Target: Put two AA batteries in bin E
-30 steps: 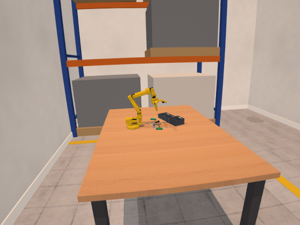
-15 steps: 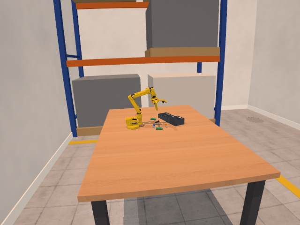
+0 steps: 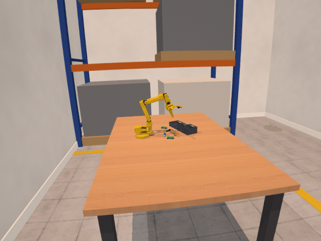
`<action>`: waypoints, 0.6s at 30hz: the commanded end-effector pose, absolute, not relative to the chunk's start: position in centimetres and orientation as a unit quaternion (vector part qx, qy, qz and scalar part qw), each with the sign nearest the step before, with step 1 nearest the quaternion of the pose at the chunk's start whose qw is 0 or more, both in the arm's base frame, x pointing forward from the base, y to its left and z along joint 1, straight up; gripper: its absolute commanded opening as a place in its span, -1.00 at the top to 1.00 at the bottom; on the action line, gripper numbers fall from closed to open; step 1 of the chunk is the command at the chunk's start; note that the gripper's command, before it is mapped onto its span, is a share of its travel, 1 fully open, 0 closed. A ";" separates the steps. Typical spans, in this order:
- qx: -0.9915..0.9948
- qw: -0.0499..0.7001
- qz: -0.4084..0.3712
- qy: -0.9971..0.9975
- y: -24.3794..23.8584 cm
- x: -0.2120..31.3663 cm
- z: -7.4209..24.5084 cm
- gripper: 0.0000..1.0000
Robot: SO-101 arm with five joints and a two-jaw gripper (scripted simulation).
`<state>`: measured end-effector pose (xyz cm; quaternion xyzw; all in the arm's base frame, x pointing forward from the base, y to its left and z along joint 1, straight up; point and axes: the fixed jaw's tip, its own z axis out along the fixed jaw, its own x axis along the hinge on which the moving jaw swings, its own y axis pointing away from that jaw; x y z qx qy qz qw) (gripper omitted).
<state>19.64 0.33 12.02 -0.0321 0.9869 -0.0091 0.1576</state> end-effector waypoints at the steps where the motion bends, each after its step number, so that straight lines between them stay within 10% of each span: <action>1: -0.048 0.199 -0.011 0.979 0.6 21.4 12.9 -1.00; 18: -0.078 0.260 -0.017 0.962 1.2 25.3 13.4 -1.00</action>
